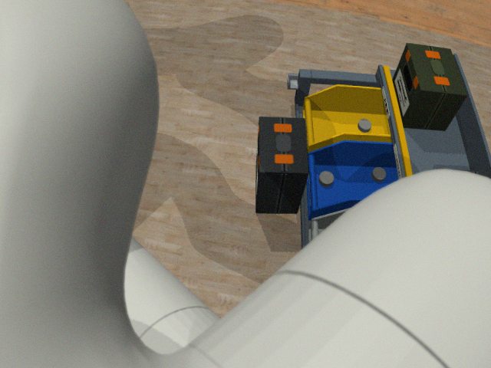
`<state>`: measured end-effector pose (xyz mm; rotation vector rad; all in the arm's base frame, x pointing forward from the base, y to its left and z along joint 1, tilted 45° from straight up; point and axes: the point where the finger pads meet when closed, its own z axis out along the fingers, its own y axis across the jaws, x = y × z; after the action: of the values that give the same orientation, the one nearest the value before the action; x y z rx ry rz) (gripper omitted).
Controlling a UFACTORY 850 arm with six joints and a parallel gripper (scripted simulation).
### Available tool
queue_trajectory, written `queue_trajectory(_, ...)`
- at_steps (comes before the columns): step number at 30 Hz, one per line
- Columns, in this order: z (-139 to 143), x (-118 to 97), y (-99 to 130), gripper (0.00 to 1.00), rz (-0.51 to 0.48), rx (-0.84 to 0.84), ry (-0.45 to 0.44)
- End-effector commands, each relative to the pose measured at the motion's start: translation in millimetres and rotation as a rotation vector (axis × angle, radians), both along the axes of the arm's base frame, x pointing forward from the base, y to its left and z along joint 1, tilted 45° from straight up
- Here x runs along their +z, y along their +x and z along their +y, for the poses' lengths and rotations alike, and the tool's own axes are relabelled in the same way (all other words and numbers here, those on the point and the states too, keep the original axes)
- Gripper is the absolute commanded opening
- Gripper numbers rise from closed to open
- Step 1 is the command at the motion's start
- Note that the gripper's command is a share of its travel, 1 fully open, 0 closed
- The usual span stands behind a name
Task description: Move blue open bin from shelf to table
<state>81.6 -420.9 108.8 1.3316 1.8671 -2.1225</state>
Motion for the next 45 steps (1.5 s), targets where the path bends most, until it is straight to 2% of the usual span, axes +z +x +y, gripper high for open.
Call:
queue_trajectory(1,-5,0,-21,1.00,0.002,-0.073,0.000)
queue_trajectory(10,-5,0,-21,1.00,0.002,-0.073,0.000)
queue_trajectory(15,-7,0,-76,1.00,0.002,-0.272,0.000)
queue_trajectory(27,-7,0,-76,1.00,0.002,-0.272,0.000)
queue_trajectory(32,-8,0,-130,1.00,0.001,-0.272,0.000)
queue_trajectory(44,-8,0,-130,1.00,0.001,-0.272,0.000)
queue_trajectory(45,-6,0,-141,1.00,0.001,-0.312,0.000)
